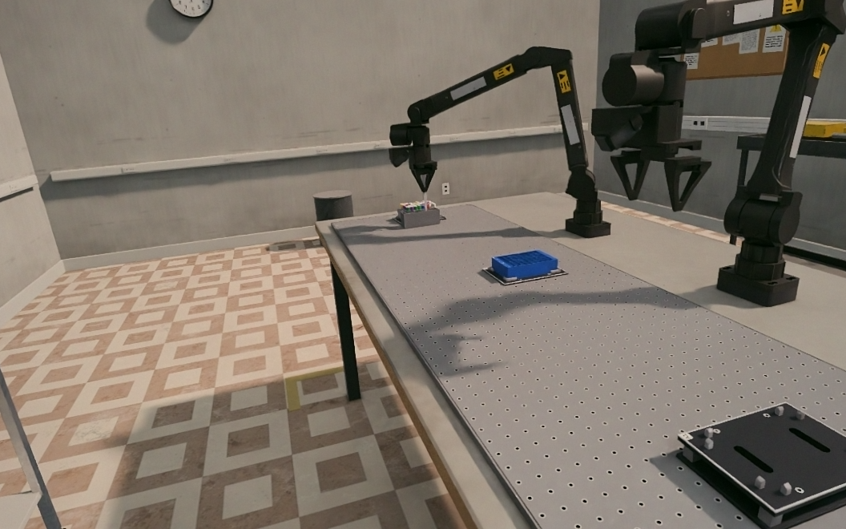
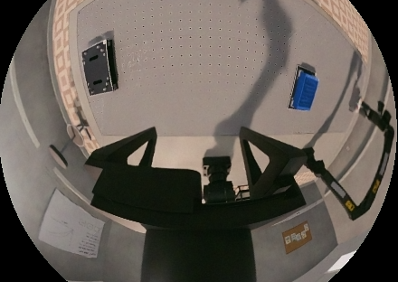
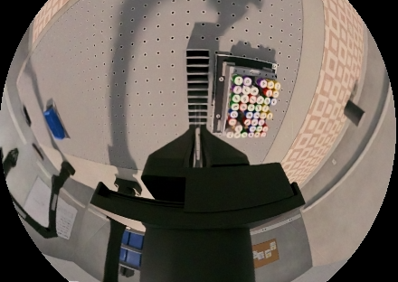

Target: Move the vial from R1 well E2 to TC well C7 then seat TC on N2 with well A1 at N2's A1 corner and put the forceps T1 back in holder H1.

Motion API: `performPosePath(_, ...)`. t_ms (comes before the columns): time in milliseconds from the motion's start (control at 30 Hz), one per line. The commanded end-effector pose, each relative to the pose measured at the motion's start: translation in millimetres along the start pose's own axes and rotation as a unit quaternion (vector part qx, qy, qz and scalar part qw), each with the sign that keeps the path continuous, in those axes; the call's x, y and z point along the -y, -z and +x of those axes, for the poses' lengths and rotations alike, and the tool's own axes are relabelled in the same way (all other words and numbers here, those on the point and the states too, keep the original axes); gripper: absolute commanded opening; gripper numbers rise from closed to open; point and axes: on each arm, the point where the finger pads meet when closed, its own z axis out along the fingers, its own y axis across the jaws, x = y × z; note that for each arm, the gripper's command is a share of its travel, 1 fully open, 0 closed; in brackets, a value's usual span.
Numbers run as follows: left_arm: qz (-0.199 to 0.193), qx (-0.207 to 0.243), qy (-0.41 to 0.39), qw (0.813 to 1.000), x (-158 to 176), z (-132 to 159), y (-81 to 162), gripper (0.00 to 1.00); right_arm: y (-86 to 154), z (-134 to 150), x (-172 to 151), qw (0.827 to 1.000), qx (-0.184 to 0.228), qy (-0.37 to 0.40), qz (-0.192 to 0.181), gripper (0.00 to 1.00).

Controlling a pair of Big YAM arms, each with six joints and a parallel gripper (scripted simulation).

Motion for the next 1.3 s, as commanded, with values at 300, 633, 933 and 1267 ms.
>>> performPosePath(300, -0.005, 0.017, 0.003, 1.0, -3.1, -8.2, 13.9, 1.0, 38.0, -11.9, 13.8, 0.999, 0.026, 0.001, 0.02, 0.07)
performPosePath(633, -0.005, 0.017, 0.003, 1.0, -3.1, -8.2, 13.9, 1.0, 45.3, -11.6, 13.5, 0.999, 0.027, 0.001, 0.021, 0.07)
performPosePath(933, -0.005, 0.017, 0.003, 1.0, -3.1, -8.2, 13.9, 1.0, 51.4, -11.3, 13.3, 0.999, 0.027, 0.001, 0.021, 0.07)
performPosePath(1267, -0.005, 0.017, 0.003, 1.0, -3.1, -8.2, 13.9, 1.0, 47.0, -10.1, 12.3, 1.0, 0.019, 0.001, 0.015, 0.07)
